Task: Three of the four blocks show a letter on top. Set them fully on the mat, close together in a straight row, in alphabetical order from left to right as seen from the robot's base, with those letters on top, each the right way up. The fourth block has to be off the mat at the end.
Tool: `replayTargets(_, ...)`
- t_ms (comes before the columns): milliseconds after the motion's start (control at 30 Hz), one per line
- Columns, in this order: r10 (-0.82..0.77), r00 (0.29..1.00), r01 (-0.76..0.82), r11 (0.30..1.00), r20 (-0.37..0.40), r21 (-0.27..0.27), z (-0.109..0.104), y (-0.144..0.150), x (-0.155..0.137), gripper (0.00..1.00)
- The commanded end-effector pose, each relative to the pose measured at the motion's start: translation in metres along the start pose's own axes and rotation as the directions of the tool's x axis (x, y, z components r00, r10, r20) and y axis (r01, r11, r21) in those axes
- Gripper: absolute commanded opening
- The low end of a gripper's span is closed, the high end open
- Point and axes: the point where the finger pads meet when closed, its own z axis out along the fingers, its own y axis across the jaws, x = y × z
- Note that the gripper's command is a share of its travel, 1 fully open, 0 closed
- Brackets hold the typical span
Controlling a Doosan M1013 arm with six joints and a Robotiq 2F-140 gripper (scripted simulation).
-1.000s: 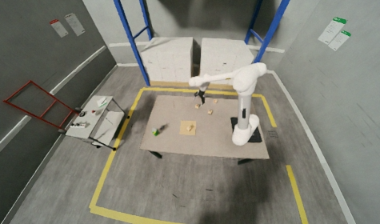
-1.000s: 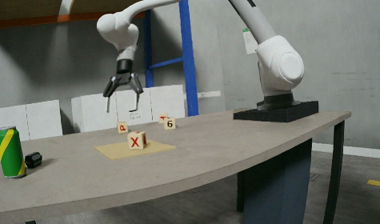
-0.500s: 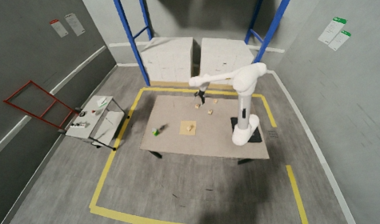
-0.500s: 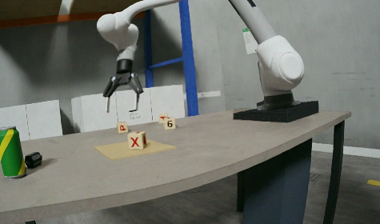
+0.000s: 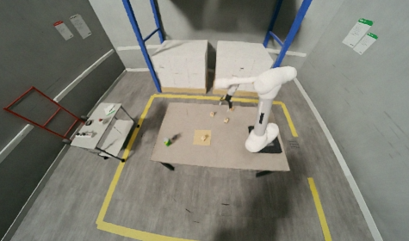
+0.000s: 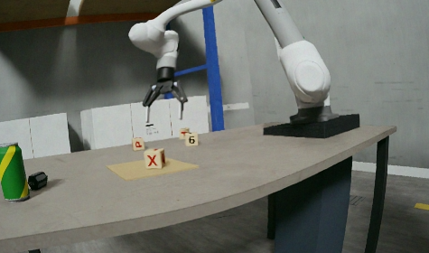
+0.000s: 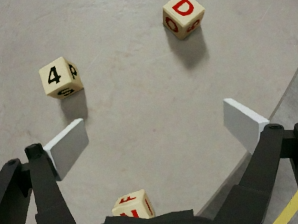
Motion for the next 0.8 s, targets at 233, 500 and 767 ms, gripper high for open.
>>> replayTargets(233, -0.002, 1.000, 0.002, 1.000, -0.003, -0.002, -0.042, -0.044, -0.110, 1.00)
replayTargets(500, -0.002, 1.000, 0.002, 1.000, -0.003, -0.002, -0.045, -0.049, -0.120, 1.00)
replayTargets(767, -0.002, 1.000, 0.002, 1.000, -0.003, -0.002, -0.045, -0.049, -0.120, 1.00)
